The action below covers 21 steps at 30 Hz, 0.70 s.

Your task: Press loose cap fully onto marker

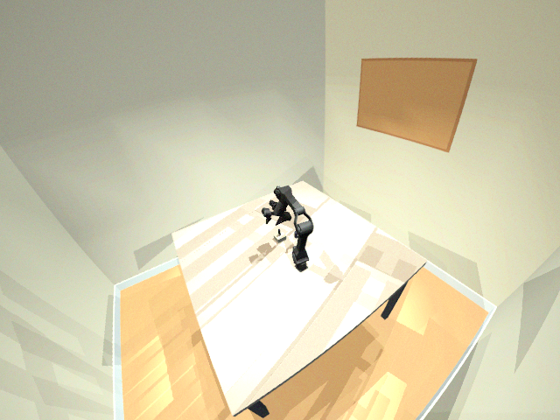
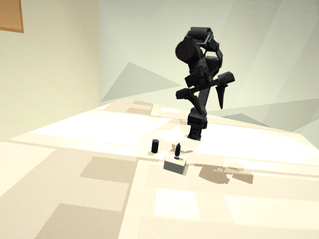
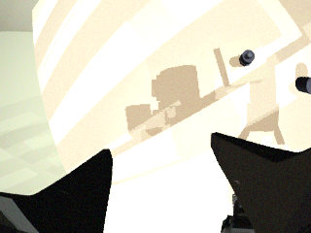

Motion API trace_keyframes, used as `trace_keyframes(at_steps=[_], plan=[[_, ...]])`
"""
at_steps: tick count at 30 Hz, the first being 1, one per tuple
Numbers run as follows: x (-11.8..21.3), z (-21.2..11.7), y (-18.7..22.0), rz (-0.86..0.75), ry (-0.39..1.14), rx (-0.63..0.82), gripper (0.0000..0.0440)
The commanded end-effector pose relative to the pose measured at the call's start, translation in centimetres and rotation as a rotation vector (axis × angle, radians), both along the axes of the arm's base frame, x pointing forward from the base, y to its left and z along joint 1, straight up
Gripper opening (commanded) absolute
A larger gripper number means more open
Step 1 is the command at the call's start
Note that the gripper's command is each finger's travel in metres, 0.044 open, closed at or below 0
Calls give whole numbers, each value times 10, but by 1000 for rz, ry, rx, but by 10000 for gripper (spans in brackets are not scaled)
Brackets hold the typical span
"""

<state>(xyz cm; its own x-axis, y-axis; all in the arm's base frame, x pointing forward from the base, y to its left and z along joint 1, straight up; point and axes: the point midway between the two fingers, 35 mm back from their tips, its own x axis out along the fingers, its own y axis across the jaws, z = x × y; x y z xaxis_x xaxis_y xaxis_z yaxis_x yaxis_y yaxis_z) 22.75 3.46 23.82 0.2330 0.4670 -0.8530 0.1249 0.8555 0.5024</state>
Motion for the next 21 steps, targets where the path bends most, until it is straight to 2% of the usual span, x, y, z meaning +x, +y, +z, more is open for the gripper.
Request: trace_keyframes(at_steps=[1, 21], plan=[[4, -1, -11, -14, 1, -24, 322], [15, -19, -70, -78, 56, -131, 320]])
